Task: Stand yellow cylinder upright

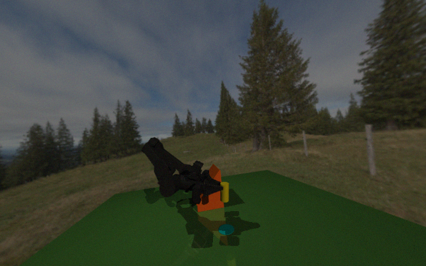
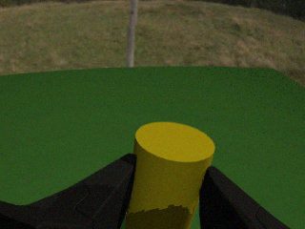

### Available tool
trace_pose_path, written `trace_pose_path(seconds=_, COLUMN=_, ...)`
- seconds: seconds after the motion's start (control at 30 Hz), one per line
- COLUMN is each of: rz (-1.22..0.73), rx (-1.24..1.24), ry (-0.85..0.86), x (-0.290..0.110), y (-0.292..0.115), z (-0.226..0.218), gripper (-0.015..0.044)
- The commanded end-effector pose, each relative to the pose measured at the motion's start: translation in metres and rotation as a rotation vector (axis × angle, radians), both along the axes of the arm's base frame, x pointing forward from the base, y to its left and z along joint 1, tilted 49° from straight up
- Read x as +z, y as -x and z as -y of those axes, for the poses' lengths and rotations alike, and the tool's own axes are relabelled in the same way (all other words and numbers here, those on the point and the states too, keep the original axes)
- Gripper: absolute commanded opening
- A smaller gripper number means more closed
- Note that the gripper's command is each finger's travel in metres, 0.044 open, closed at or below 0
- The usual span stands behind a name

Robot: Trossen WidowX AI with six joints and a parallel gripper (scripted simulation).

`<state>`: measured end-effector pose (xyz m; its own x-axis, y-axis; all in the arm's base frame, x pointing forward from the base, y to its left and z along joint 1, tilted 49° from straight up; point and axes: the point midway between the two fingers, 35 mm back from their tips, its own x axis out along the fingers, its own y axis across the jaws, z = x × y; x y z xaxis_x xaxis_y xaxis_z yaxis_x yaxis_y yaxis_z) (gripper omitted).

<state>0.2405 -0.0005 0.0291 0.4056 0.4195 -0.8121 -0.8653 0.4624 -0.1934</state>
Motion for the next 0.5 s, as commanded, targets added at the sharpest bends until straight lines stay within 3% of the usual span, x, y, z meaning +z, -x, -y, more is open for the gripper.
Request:
trace_pose_path(seconds=0.0, rz=0.032, rx=0.011, ry=-0.008, x=0.0015, y=0.0013, z=-0.0003, gripper=0.0105)
trace_pose_path(seconds=0.47, rz=0.107, rx=0.03, ry=-0.019, x=0.0065, y=0.0012, z=0.0011, gripper=0.0105)
